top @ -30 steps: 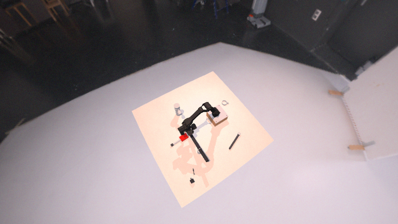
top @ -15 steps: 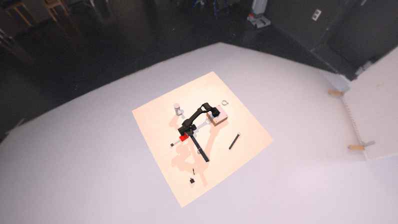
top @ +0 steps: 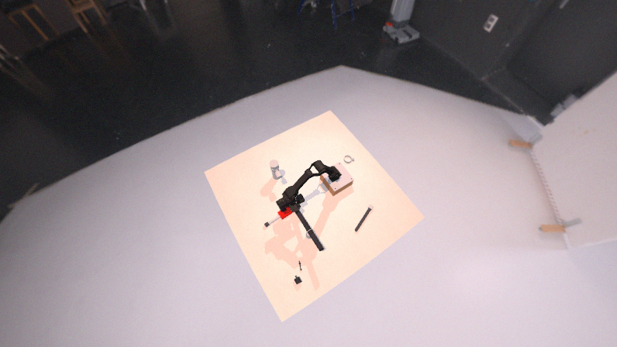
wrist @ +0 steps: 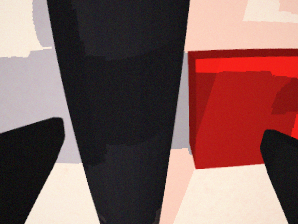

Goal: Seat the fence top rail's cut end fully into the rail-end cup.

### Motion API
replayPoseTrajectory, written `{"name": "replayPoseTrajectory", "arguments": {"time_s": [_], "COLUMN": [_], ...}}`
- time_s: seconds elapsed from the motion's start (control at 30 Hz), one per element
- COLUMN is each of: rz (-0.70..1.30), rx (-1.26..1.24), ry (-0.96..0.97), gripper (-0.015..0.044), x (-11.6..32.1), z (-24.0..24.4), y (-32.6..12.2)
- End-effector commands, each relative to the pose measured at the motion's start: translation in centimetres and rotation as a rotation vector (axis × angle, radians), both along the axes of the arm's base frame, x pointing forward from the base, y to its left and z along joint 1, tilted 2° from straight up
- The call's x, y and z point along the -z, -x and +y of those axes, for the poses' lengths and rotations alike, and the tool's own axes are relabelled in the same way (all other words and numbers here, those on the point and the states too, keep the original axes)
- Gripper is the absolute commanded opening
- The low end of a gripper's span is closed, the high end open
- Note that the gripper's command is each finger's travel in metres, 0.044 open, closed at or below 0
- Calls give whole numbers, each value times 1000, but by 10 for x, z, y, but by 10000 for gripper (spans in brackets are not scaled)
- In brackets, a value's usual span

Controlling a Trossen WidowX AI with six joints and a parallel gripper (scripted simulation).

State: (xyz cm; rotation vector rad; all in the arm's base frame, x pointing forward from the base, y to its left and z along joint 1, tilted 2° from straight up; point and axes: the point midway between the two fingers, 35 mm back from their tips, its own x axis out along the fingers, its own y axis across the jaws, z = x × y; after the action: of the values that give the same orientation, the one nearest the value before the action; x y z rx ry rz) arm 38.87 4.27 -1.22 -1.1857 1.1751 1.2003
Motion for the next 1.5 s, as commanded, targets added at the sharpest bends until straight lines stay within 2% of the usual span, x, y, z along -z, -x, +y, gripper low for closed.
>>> {"name": "replayPoseTrajectory", "arguments": {"time_s": [0.0,0.23,0.47,1.13,1.3,1.47], "rz": [9,9,9,9,9,11], "rx": [0,0,0,0,0,9], "ry": [4,4,4,4,4,72], "gripper": [440,440,256,123,0,0], "x": [10,16,16,16,11,-4], "z": [0,0,0,0,0,-11], "y": [3,4,4,4,4,5]}}
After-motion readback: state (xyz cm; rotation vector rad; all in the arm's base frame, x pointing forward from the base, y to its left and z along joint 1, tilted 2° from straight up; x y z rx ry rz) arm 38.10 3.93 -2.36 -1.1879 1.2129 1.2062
